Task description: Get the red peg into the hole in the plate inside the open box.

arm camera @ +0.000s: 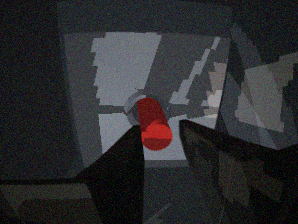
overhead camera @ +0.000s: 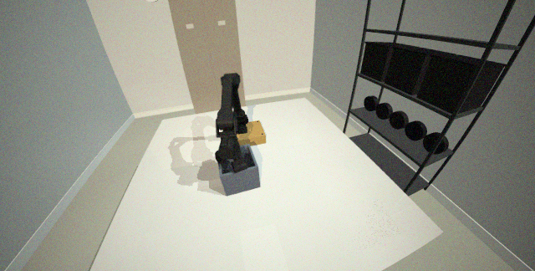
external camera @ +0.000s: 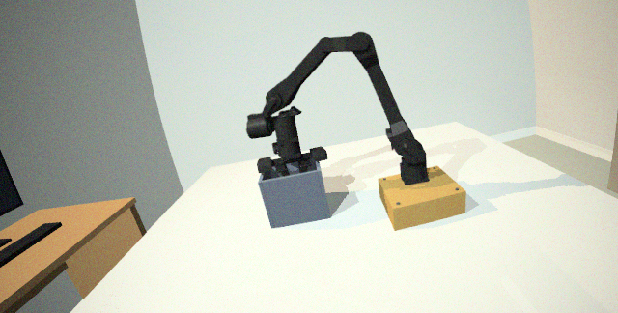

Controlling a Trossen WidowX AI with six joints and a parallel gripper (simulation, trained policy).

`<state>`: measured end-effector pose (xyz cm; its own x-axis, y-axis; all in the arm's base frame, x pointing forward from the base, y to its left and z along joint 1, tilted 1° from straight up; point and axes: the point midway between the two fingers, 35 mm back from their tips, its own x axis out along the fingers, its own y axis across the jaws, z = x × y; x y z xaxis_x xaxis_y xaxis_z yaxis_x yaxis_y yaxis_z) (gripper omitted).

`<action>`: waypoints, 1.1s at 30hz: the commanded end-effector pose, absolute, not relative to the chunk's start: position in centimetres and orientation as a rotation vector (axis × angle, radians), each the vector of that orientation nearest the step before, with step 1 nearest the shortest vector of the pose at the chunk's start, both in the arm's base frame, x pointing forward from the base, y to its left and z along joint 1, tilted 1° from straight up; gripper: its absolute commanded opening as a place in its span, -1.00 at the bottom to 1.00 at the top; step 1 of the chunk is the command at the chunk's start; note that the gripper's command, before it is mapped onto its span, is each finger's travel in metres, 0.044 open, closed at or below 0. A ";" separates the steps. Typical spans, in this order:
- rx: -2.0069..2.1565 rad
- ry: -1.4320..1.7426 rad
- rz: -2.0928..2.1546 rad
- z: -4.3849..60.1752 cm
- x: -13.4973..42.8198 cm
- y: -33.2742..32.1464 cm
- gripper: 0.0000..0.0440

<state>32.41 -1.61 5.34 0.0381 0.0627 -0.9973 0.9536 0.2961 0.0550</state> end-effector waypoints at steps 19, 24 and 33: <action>1.268 1.391 -0.782 10.8 34.7 -2.1 -0.05; 1.309 1.392 -0.746 12.0 35.2 -2.3 0.02; 1.356 1.382 -0.682 13.9 36.1 -3.0 -0.04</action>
<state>35.71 -2.81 13.31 0.1599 0.3463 -0.9244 0.9506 0.1983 0.2387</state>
